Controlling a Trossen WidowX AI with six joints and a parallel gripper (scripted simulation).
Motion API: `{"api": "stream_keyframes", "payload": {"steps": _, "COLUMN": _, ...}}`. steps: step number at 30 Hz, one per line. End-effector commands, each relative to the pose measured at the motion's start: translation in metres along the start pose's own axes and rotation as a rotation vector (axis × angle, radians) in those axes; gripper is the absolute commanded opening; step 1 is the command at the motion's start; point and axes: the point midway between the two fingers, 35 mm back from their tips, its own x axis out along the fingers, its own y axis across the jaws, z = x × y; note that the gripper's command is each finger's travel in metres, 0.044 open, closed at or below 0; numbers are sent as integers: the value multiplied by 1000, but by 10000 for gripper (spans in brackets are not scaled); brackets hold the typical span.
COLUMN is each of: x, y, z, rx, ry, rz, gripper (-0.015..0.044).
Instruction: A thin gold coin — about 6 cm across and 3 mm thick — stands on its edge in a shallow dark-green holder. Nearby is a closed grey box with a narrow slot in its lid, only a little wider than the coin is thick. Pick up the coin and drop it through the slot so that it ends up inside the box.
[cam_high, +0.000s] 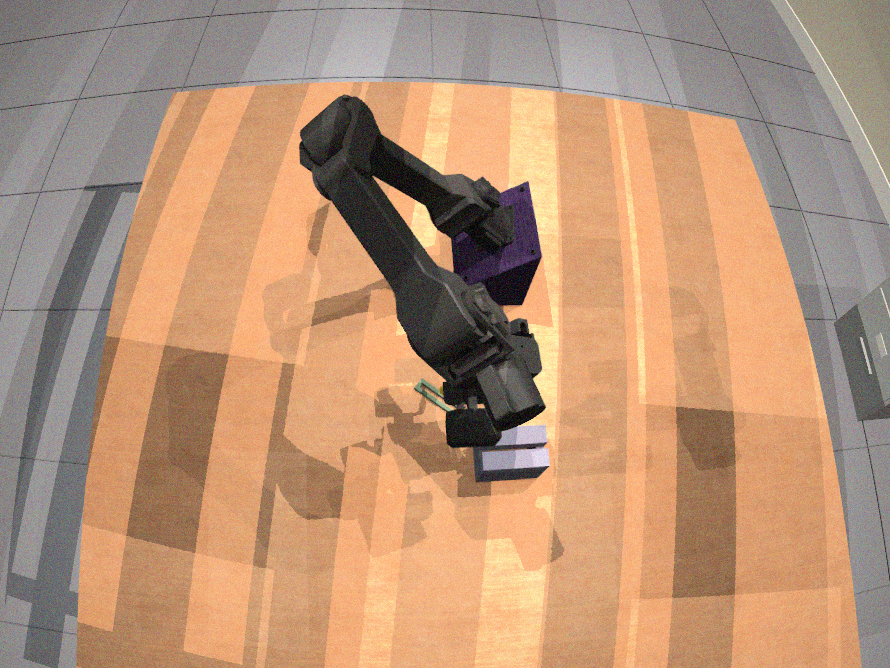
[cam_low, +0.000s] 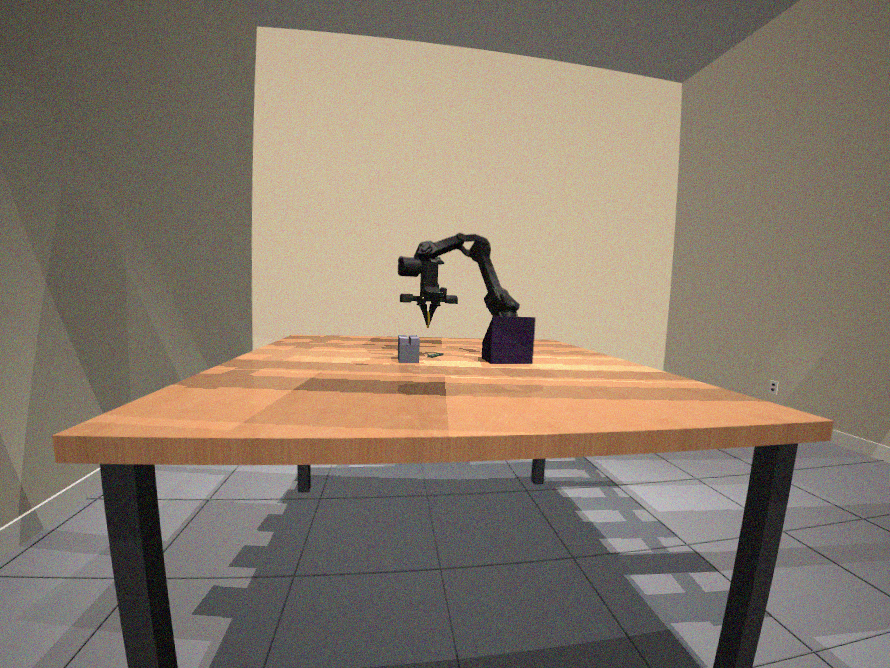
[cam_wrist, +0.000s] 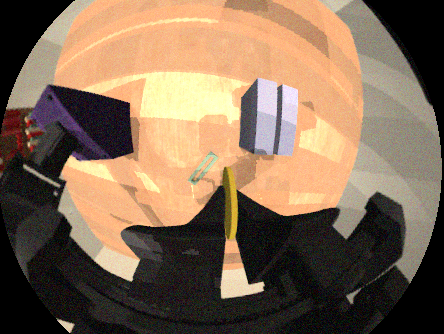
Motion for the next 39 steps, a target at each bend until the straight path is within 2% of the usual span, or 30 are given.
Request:
{"api": "stream_keyframes", "payload": {"steps": 1, "x": -2, "y": -7, "z": 7, "rx": 5, "ry": -6, "rz": -2, "gripper": 0}}
{"api": "stream_keyframes", "payload": {"steps": 39, "x": 0, "y": -69, "z": 74, "rx": 9, "ry": -11, "rz": -7, "gripper": 0}}
